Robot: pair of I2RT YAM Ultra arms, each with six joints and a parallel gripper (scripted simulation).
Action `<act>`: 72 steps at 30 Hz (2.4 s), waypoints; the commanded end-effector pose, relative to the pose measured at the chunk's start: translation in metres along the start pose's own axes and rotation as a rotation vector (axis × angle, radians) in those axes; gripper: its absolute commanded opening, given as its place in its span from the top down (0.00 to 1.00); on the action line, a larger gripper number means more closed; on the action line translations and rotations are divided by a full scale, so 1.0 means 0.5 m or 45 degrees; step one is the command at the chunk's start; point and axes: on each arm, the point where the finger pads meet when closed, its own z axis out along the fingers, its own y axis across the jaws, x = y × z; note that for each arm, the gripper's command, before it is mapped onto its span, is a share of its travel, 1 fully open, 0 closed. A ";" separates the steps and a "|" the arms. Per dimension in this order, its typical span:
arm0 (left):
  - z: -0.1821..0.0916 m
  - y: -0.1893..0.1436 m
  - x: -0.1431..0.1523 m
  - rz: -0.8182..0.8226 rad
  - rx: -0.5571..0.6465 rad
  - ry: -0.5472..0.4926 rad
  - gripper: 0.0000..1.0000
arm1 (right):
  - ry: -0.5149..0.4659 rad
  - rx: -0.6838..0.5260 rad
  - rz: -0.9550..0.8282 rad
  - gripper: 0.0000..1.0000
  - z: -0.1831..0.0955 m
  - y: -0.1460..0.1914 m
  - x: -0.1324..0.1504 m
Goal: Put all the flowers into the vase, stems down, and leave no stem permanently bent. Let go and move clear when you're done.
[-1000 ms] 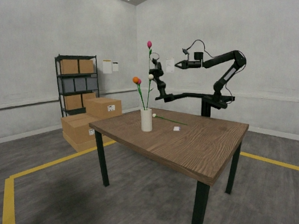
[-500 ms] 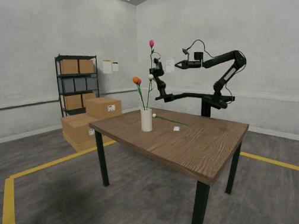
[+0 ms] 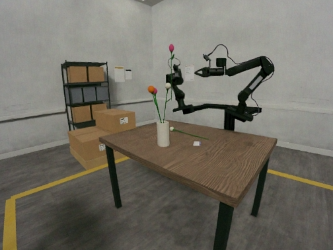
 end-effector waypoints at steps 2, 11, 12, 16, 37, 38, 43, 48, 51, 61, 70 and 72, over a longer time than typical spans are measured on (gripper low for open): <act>-0.001 -0.011 -0.012 0.001 0.014 -0.029 0.30 | -0.060 -0.074 0.047 1.00 0.010 0.031 -0.040; -0.001 -0.011 -0.012 0.001 0.014 -0.029 0.30 | -0.059 -0.135 0.044 1.00 0.019 0.061 -0.040; -0.001 -0.011 -0.012 0.001 0.014 -0.029 0.30 | -0.058 -0.143 0.043 1.00 0.020 0.065 -0.040; -0.001 -0.011 -0.012 0.001 0.014 -0.029 0.30 | -0.058 -0.177 0.043 1.00 0.025 0.082 -0.041; -0.001 -0.011 -0.012 0.001 0.014 -0.029 0.30 | -0.059 -0.320 0.040 1.00 0.045 0.150 -0.045; -0.001 -0.011 -0.012 0.001 0.014 -0.029 0.30 | -0.059 -0.320 0.040 1.00 0.045 0.150 -0.045; -0.001 -0.011 -0.012 0.001 0.014 -0.029 0.30 | -0.058 -0.339 0.040 1.00 0.051 0.158 -0.045; -0.001 -0.011 -0.012 0.001 0.014 -0.029 0.30 | -0.059 -0.368 0.038 1.00 0.055 0.171 -0.045; -0.001 -0.011 -0.012 0.001 0.014 -0.029 0.30 | -0.058 -0.383 0.038 1.00 0.057 0.178 -0.045; -0.001 -0.011 -0.012 0.001 0.014 -0.029 0.30 | -0.055 -0.404 0.038 1.00 0.066 0.185 -0.043; -0.001 -0.011 -0.012 0.001 0.014 -0.029 0.30 | -0.055 -0.431 0.038 1.00 0.071 0.196 -0.043; -0.001 -0.011 -0.012 0.001 0.014 -0.029 0.30 | -0.056 -0.435 0.037 1.00 0.071 0.198 -0.043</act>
